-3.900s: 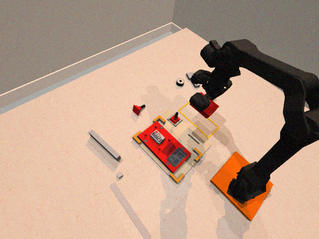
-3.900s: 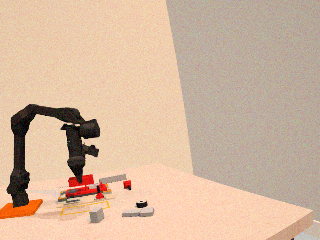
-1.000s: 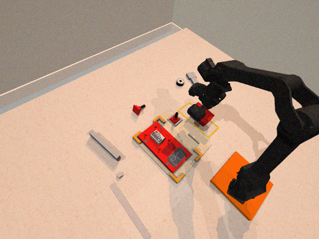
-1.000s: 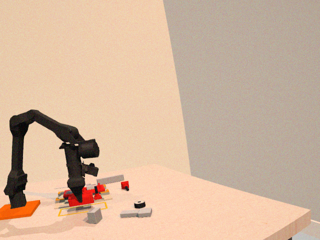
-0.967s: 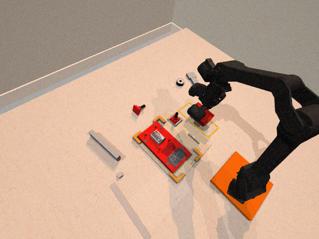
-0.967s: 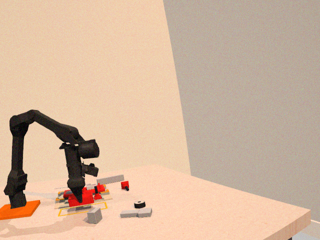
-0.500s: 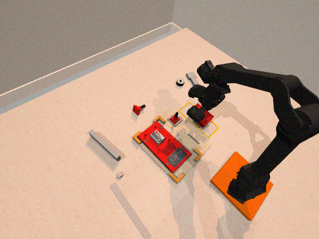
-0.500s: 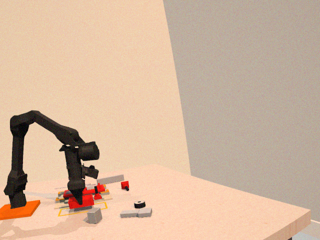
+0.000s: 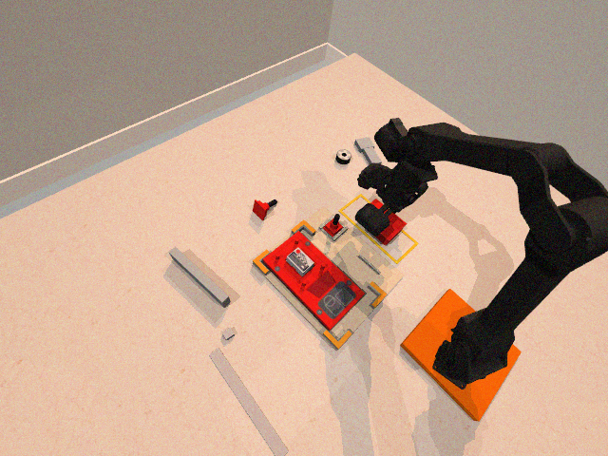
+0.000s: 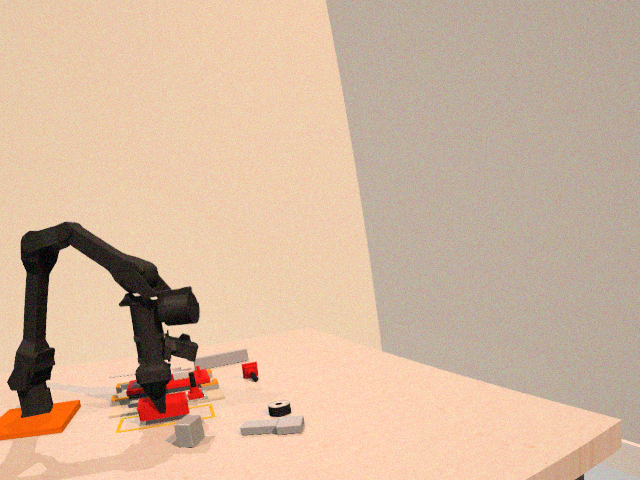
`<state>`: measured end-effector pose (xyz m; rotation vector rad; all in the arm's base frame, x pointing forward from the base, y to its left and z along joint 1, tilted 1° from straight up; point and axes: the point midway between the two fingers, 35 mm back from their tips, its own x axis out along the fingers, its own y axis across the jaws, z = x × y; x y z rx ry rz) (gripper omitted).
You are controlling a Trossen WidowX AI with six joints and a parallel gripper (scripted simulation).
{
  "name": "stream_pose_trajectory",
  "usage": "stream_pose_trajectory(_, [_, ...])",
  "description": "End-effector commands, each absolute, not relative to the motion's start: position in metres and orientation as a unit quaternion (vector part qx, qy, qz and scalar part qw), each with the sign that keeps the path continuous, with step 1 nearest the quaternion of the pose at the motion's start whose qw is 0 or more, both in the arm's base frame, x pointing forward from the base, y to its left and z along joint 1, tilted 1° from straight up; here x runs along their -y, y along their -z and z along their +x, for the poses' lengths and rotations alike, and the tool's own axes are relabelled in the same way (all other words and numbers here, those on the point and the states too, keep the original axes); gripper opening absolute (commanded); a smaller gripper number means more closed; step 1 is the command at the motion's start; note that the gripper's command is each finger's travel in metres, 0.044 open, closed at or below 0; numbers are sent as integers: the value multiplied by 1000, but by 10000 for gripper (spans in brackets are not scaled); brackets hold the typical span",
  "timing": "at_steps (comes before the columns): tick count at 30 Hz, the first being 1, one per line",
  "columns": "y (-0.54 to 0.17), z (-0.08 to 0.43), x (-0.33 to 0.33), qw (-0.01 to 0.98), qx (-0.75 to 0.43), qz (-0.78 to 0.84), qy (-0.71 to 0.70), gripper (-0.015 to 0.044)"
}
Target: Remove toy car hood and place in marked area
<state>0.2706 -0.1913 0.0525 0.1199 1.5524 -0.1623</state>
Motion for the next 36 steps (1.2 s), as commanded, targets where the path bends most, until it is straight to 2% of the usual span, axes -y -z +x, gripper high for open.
stream_pose_trajectory(1, [-50, 271, 192, 709, -700, 51, 73, 0])
stream_pose_trajectory(21, [-40, 270, 192, 709, -700, 51, 73, 0])
stream_pose_trajectory(36, [-42, 271, 192, 709, -699, 54, 73, 394])
